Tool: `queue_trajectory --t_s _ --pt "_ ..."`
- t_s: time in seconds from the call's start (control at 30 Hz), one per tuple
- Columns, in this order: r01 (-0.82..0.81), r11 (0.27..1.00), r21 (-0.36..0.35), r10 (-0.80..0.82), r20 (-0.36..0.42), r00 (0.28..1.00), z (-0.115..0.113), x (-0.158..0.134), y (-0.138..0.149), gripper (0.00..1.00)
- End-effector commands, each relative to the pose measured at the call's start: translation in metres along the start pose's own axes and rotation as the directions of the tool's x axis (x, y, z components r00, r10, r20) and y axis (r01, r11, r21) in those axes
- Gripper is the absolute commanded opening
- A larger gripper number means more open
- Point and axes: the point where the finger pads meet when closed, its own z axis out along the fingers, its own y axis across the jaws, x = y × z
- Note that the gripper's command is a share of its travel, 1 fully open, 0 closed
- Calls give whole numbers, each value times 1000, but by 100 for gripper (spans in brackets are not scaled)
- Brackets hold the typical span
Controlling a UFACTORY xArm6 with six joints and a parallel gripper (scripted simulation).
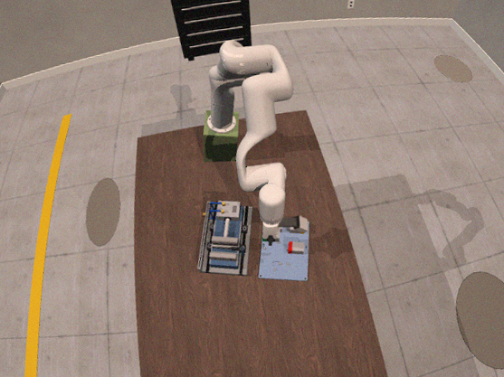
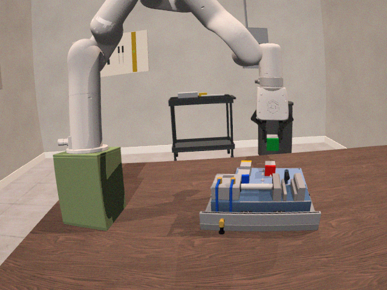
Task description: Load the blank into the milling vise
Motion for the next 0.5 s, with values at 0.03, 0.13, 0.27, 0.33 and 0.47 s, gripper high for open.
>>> queue_trajectory --t_s 0.03,0.13,0.27,0.33,0.47 --pt "0 1000 -4 0 -2 1000 -1 -26 7 0" --pt "0 1000 -4 0 -2 1000 0 -36 9 0" --pt "0 1000 -4 0 -2 1000 0 -36 9 0" --pt "0 1000 -4 0 -2 1000 0 -36 9 0" --pt "0 1000 -4 0 -2 1000 0 -55 13 0"
